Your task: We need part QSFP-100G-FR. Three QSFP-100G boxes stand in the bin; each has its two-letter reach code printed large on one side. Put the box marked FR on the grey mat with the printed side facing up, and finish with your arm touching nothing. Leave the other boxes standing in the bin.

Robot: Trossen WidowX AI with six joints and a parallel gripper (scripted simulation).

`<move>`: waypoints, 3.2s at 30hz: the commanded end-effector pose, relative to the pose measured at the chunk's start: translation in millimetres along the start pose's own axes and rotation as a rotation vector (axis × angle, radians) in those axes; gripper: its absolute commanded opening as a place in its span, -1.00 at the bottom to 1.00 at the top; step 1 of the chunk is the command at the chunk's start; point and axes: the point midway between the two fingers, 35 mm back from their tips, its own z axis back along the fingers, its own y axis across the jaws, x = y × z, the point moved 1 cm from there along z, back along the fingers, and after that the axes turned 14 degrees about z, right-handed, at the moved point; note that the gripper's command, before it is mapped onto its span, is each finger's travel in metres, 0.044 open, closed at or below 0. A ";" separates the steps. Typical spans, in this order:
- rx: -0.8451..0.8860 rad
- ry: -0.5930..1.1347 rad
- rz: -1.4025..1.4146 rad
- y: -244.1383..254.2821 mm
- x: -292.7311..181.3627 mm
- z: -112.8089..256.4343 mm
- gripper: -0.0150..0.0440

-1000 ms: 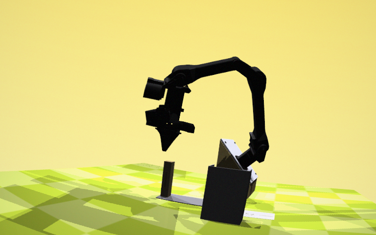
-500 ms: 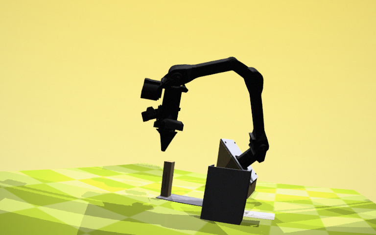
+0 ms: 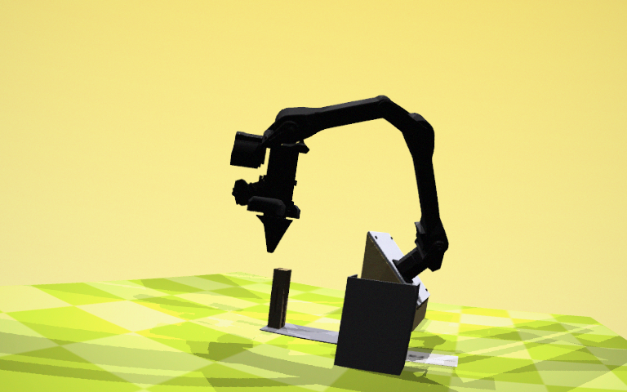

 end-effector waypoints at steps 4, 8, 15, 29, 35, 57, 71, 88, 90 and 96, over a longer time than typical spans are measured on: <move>-0.007 0.010 -0.064 -1.5 0.5 -2.1 -0.49; -0.006 0.010 -0.064 -0.9 1.5 -24.6 -0.49; -0.005 0.011 -0.063 -1.4 -0.4 -62.5 -0.49; -0.005 0.012 -0.064 3.7 -14.7 -62.2 -0.49; -0.005 0.013 -0.064 6.5 -24.0 -62.3 -0.49; 0.024 -0.043 -0.057 7.9 -33.4 -46.9 -0.49; 0.100 -0.204 -0.042 5.6 -39.6 -5.7 -0.49; 0.100 -0.204 -0.043 5.7 -39.1 -2.8 -0.31; 0.099 -0.204 -0.043 6.0 -38.1 5.3 -0.14; 0.099 -0.206 -0.043 6.4 -36.7 32.3 0.40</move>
